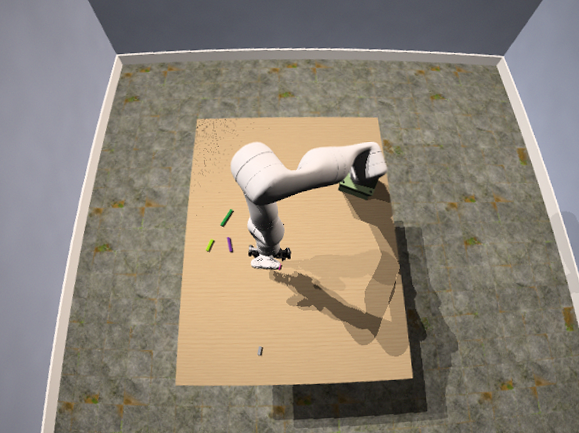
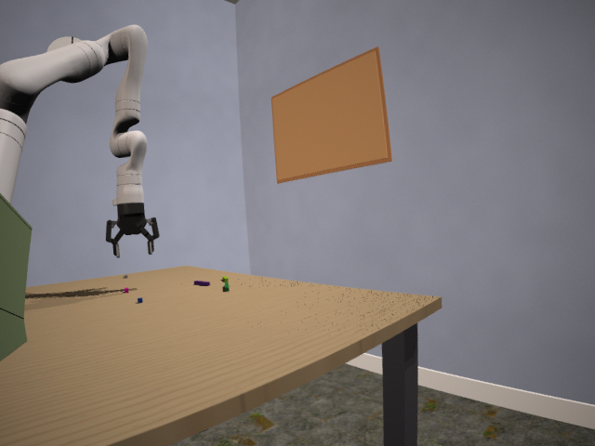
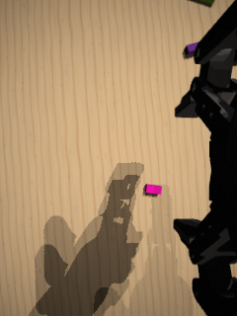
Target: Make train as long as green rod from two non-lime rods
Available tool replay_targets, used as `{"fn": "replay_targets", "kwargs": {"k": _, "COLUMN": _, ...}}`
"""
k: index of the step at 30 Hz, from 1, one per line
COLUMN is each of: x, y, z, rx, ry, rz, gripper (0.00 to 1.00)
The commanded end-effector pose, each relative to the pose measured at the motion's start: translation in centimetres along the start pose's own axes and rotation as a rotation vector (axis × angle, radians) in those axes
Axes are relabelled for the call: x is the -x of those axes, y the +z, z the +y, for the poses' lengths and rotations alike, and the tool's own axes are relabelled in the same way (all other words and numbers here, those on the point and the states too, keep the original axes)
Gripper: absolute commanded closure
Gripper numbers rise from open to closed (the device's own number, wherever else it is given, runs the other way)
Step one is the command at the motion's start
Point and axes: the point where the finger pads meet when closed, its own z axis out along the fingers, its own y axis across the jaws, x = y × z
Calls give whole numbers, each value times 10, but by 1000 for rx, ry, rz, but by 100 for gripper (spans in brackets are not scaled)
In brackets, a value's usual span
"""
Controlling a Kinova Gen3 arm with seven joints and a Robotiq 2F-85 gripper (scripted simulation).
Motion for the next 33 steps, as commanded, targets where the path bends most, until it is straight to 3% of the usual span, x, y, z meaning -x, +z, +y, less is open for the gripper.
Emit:
{"fn": "replay_targets", "kwargs": {"k": 1, "x": 14, "y": 4, "z": 25, "rx": 2, "ry": 8, "rz": -1, "gripper": 0}}
{"fn": "replay_targets", "kwargs": {"k": 21, "x": 56, "y": 14, "z": 146, "rx": 5, "ry": -260, "rz": 0, "gripper": 0}}
{"fn": "replay_targets", "kwargs": {"k": 33, "x": 66, "y": 15, "z": 170, "rx": 5, "ry": -313, "rz": 0, "gripper": 0}}
